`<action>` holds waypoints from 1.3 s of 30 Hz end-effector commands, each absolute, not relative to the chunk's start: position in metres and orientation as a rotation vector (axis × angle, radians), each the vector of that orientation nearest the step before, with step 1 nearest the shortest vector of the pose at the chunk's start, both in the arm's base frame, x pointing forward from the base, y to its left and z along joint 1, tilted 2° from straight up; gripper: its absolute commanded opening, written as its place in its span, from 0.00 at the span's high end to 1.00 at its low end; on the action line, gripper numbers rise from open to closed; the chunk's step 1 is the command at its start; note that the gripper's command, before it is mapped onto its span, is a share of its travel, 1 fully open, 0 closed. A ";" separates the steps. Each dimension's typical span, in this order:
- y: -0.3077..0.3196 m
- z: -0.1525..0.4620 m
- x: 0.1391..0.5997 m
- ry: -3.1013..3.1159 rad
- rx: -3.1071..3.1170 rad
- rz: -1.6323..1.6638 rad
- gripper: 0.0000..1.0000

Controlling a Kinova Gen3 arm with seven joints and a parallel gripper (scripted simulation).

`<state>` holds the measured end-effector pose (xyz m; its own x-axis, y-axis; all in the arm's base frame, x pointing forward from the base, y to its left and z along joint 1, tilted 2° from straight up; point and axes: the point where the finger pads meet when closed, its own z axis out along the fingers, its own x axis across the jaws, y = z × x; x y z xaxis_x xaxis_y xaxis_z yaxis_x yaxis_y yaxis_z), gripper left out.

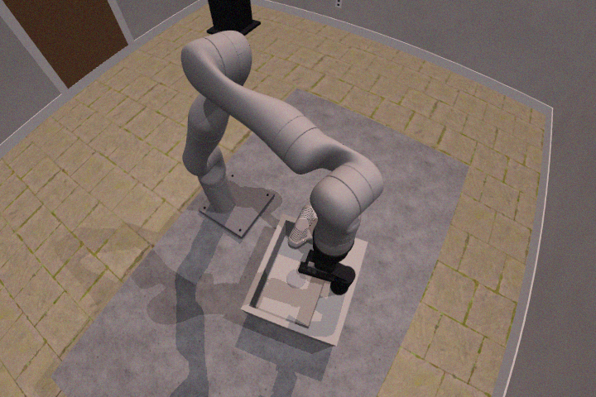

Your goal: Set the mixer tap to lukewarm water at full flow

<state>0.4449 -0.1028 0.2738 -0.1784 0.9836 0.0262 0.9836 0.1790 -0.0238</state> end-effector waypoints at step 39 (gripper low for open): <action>-0.102 0.263 0.444 -2.384 -1.990 0.003 0.00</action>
